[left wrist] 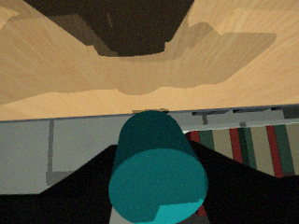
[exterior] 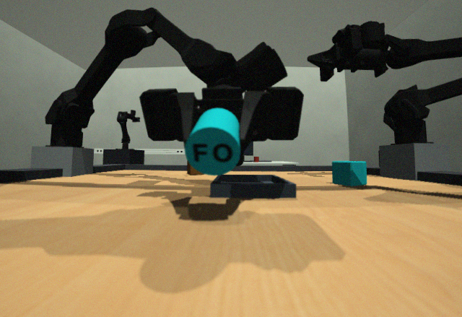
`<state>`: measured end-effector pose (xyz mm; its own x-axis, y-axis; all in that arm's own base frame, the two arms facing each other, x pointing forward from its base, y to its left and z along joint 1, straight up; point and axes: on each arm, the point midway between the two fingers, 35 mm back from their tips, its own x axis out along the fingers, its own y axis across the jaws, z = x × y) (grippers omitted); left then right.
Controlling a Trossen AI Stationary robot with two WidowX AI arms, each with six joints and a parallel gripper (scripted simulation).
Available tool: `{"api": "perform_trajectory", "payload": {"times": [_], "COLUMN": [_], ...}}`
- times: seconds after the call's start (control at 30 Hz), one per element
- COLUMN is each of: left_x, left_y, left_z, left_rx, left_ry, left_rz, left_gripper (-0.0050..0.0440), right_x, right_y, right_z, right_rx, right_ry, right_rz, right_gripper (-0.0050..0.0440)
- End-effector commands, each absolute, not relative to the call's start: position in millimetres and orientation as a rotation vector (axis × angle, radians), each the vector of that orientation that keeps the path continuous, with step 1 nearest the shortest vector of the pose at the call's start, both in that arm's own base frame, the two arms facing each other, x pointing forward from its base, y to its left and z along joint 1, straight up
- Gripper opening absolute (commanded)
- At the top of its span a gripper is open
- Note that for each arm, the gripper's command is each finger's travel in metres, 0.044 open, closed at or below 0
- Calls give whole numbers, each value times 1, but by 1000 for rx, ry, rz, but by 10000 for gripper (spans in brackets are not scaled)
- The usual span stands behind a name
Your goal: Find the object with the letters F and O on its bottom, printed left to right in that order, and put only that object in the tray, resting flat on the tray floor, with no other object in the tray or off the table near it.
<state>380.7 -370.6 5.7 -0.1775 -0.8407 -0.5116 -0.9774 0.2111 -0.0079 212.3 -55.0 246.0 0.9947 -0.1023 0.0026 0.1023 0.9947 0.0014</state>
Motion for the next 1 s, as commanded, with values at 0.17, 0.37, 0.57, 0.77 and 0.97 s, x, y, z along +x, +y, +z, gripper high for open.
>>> {"api": "perform_trajectory", "payload": {"times": [0.17,0.37,0.57,0.77,0.97], "left_x": [400,414,421,429,434], "left_y": [-366,-354,-343,-325,-310], "left_z": [6,1,-1,-1,1], "left_rx": [-1653,-1589,-1534,-1442,-1363], "left_ry": [1949,1811,1724,1608,1525], "left_rz": [525,630,696,782,843], "left_gripper": [159,159,159,159,159], "right_x": [212,212,212,212,212], "right_y": [-55,-55,-55,-55,-55], "right_z": [249,249,249,249,249], "right_rx": [-5,-5,-5,-5,-5], "right_ry": [-10,-10,-10,-10,-10], "right_rz": [-101,-101,-101,-101,-101], "right_gripper": [-50,-50,-50,-50,-50]}}
